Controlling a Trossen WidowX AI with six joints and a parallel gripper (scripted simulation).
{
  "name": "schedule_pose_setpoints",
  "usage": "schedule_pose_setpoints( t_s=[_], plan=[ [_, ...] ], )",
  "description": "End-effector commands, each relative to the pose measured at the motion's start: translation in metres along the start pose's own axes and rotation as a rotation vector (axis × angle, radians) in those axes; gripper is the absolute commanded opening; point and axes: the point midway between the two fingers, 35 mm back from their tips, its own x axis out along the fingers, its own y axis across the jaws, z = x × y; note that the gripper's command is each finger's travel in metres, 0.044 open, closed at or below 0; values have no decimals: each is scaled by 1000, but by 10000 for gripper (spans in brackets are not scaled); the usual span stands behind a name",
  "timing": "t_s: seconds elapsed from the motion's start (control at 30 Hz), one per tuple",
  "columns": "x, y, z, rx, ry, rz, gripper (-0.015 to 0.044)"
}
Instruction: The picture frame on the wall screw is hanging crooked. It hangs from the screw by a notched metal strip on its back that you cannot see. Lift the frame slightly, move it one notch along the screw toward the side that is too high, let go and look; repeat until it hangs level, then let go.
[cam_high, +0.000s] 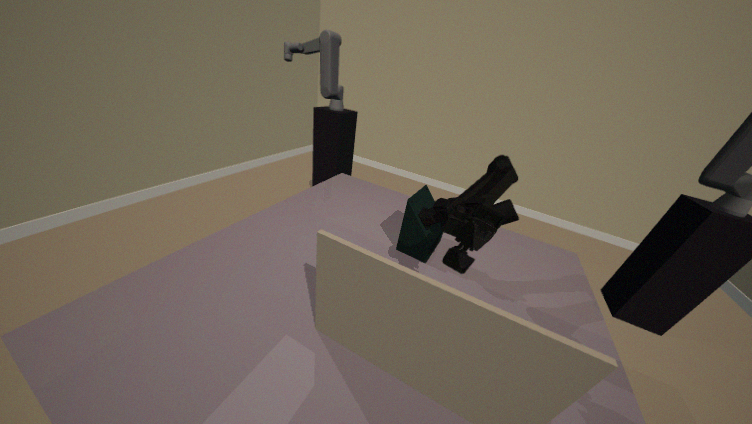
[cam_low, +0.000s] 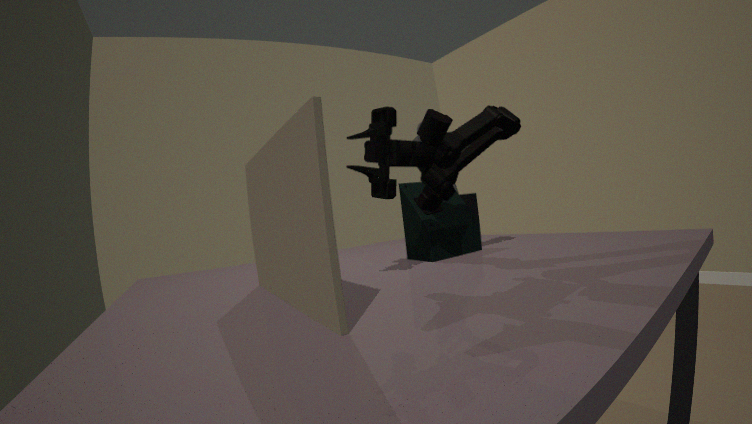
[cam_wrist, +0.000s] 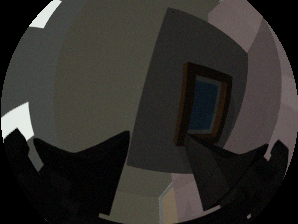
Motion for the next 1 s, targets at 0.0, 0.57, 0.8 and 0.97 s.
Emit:
schedule_pose_setpoints(
  t_s=[0.0,0.57,0.8,0.97],
  plan=[
    [4,-28,4,-4,-15,-26,260],
    [-5,-62,4,-3,-23,-39,260],
    [-5,-62,4,-3,-25,-40,260],
    [12,-60,1,-2,-22,-37,260]
  ],
)
